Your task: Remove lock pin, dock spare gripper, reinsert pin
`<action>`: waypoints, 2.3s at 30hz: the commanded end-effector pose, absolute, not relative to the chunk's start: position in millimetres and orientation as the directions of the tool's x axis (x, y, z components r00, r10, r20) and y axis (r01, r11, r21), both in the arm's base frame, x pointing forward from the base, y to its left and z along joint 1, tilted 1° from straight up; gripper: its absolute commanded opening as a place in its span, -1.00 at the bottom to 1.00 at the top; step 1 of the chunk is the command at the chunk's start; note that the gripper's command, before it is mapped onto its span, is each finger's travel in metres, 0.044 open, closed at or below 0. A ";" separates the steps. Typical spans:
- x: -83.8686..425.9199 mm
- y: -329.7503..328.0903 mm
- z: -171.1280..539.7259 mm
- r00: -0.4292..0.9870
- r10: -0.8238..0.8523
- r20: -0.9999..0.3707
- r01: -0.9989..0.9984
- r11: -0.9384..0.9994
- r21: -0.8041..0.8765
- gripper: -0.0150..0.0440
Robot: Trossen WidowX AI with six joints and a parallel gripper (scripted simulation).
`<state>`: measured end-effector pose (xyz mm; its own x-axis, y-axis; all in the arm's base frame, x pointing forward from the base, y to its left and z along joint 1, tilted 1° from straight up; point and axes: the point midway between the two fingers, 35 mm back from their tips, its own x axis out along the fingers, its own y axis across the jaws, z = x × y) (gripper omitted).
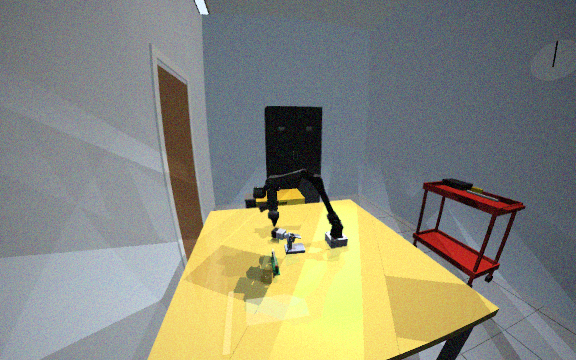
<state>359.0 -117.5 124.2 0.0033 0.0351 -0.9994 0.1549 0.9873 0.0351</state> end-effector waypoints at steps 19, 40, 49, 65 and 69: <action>322.1 -179.9 93.4 0.023 -0.015 -1.000 0.680 0.733 0.004 1.00; 320.6 -176.5 35.9 0.022 -0.015 -1.000 0.680 0.733 0.004 1.00; 321.0 -176.9 21.1 0.022 -0.015 -1.000 0.680 0.733 0.004 1.00; 320.2 -176.9 -3.7 0.022 -0.015 -1.000 0.680 0.733 0.004 1.00; 320.1 -176.9 -3.9 0.022 -0.015 -1.000 0.680 0.733 0.004 0.91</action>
<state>320.8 -176.1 -1.7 0.0253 -0.0102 -0.9996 0.6763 0.7366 0.0096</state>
